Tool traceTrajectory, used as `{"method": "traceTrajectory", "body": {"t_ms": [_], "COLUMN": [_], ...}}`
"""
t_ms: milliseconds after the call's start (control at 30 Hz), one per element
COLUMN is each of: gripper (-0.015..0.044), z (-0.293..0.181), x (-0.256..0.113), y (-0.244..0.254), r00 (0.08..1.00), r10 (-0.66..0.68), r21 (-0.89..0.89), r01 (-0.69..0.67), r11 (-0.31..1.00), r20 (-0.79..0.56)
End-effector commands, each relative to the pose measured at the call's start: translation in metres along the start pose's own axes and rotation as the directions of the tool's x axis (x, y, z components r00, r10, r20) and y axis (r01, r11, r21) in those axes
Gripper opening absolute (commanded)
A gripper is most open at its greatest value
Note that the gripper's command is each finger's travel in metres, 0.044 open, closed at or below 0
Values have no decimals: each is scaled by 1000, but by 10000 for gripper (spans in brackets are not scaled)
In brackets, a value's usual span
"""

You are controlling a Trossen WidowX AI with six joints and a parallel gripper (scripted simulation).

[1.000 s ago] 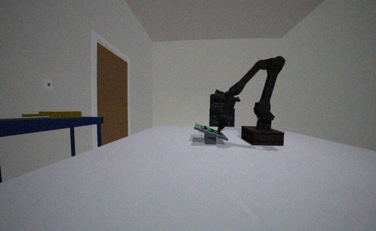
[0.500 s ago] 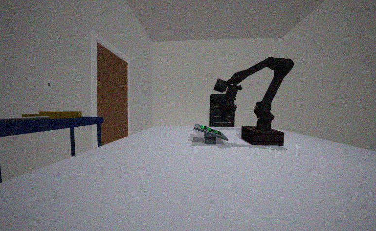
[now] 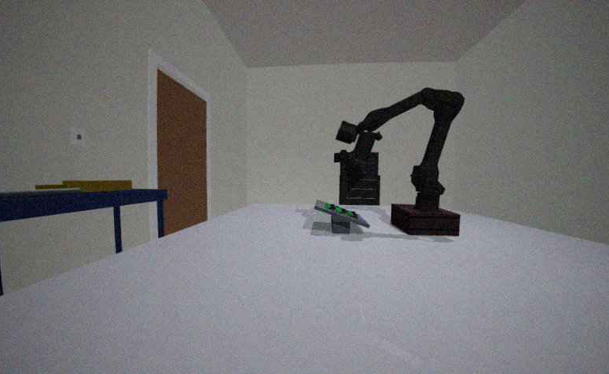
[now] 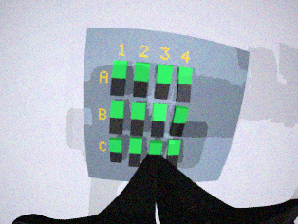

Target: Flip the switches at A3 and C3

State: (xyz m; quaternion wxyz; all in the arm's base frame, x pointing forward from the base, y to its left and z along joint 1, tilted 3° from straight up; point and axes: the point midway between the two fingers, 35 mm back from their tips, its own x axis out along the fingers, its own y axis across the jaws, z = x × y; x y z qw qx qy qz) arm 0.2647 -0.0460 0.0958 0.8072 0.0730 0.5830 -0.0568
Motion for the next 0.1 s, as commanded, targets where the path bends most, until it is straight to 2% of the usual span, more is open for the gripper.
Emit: {"method": "traceTrajectory", "body": {"t_ms": [0, 67], "gripper": [0, 0], "z": [1, 1], "x": [-1, -1], "y": [-1, -1], "r00": [1000, 1000], "r10": [-5, -5], "r21": [7, 7], "r01": [5, 5], "r11": [1000, 1000], "r20": [2, 2]}}
